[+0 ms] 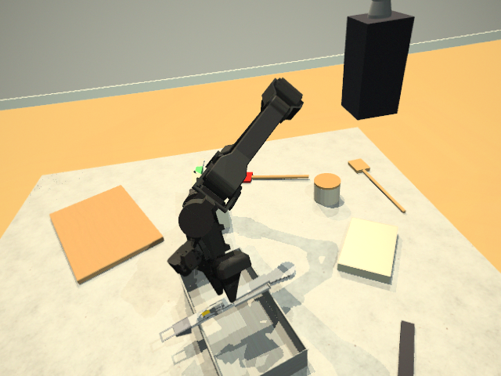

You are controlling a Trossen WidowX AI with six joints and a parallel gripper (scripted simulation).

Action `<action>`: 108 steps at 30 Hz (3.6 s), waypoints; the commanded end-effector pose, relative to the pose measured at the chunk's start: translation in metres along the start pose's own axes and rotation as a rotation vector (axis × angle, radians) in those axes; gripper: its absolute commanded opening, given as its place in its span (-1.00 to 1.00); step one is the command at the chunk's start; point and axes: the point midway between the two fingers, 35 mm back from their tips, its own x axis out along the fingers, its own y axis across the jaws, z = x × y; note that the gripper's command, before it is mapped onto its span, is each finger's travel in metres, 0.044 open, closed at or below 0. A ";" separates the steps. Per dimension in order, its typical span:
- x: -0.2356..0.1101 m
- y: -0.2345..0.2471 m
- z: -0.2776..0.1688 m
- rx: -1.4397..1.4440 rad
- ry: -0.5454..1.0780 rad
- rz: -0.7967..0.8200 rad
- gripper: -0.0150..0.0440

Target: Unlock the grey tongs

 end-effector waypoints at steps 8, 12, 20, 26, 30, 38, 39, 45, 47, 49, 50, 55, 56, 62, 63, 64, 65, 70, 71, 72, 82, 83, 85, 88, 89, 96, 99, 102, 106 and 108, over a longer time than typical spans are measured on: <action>-0.009 -0.048 0.013 0.171 0.027 0.019 0.39; -0.008 -0.046 0.012 0.171 0.027 0.019 0.39; -0.004 -0.046 0.012 0.170 0.027 0.018 0.39; 0.006 -0.046 0.013 0.170 0.025 0.015 0.39; 0.012 -0.046 0.014 0.169 0.024 0.014 0.39; 0.026 -0.045 0.014 0.169 0.024 0.012 0.39; 0.027 -0.045 0.014 0.169 0.024 0.012 0.39; 0.037 -0.045 0.014 0.169 0.024 0.013 0.39; 0.041 -0.045 0.013 0.169 0.024 0.013 0.39; 0.044 -0.045 0.013 0.169 0.024 0.014 0.39; 0.045 -0.045 0.013 0.169 0.025 0.014 0.39; 0.054 -0.045 0.012 0.169 0.026 0.016 0.39; 0.055 -0.045 0.012 0.170 0.026 0.016 0.39; 0.065 -0.045 0.010 0.170 0.029 0.020 0.39; 0.067 -0.045 0.010 0.171 0.029 0.020 0.39; 0.068 -0.045 0.009 0.171 0.030 0.021 0.39; 0.070 -0.045 0.009 0.171 0.030 0.022 0.39; 0.072 -0.045 0.008 0.171 0.031 0.023 0.39; 0.072 -0.045 0.008 0.171 0.031 0.023 0.39; 0.070 -0.042 0.009 0.165 0.033 0.027 0.30; 0.070 -0.042 0.009 0.165 0.033 0.027 -0.26; 0.070 -0.042 0.009 0.165 0.033 0.027 -0.28; 0.070 -0.042 0.009 0.165 0.033 0.027 -0.32; 0.070 -0.042 0.009 0.165 0.033 0.027 -0.46; 0.070 -0.042 0.009 0.165 0.033 0.027 -0.55; 0.055 -0.033 0.013 0.165 0.029 0.023 -1.00; 0.026 -0.017 0.018 0.167 0.027 0.019 -1.00; 0.004 -0.006 0.018 0.169 0.028 0.021 -1.00; 0.002 -0.006 0.018 0.169 0.028 0.021 -1.00; 0.002 -0.006 0.018 0.169 0.028 0.021 -1.00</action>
